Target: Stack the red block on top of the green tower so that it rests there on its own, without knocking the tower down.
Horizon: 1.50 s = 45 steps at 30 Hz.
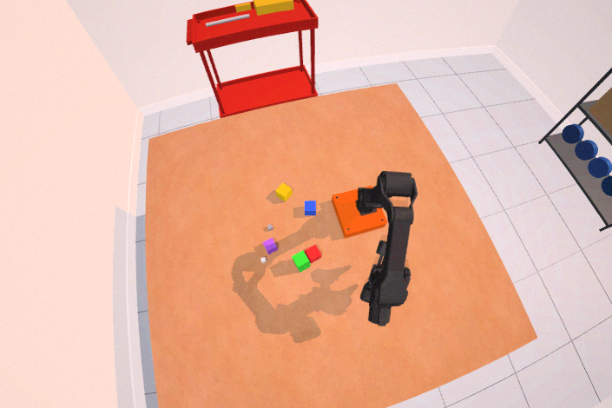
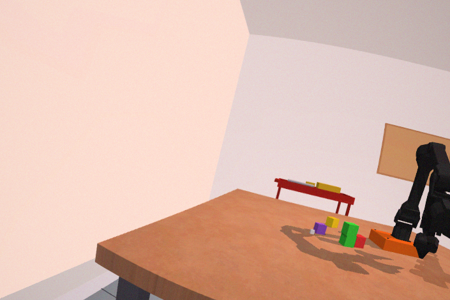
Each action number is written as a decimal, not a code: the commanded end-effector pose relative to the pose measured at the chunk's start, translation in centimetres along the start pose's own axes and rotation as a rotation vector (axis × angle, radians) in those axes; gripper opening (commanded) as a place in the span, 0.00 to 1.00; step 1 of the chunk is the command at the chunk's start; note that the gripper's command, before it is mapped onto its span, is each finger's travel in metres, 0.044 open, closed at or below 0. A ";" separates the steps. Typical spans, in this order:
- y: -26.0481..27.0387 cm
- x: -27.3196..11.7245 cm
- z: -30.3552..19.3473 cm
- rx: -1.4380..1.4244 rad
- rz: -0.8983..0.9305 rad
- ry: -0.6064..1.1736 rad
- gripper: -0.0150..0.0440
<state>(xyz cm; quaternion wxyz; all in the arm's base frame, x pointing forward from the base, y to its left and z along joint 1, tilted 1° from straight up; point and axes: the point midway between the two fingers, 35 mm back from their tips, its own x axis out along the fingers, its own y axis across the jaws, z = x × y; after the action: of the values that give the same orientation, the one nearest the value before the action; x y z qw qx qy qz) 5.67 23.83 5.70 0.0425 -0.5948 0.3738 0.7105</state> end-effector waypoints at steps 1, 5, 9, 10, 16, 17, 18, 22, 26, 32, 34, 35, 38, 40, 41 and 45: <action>-0.5 -0.7 -2.4 0.240 -0.051 -0.038 1.00; -0.8 -1.6 -4.9 0.503 -0.103 -0.092 1.00; -0.8 -2.3 -7.5 0.769 -0.148 -0.152 1.00; -0.8 -2.4 -8.1 0.836 -0.158 -0.168 1.00; -0.4 -3.3 -12.1 1.239 -0.210 -0.270 1.00; -0.3 -3.4 -12.8 1.306 -0.218 -0.289 1.00; -0.2 -3.5 -13.4 1.374 -0.224 -0.307 1.00; 0.5 -3.8 -16.1 1.644 -0.248 -0.387 1.00; 1.4 -4.1 -18.7 1.914 -0.266 -0.473 1.00; 2.7 -4.2 -21.6 2.215 -0.279 -0.579 1.00; 2.7 -4.2 -21.6 2.215 -0.279 -0.579 1.00; 2.7 -4.2 -21.6 2.215 -0.279 -0.579 1.00; 2.7 -4.3 -21.6 2.215 -0.279 -0.579 1.00; 2.5 -4.0 -21.6 2.215 -0.279 -0.579 1.00; 2.3 -3.7 -21.7 2.215 -0.279 -0.579 1.00; 1.1 -1.7 -21.7 2.215 -0.279 -0.579 1.00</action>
<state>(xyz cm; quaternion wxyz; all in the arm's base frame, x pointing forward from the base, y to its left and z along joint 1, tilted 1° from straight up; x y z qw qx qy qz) 23.45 11.24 9.17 0.7085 -0.0803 0.6943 0.0977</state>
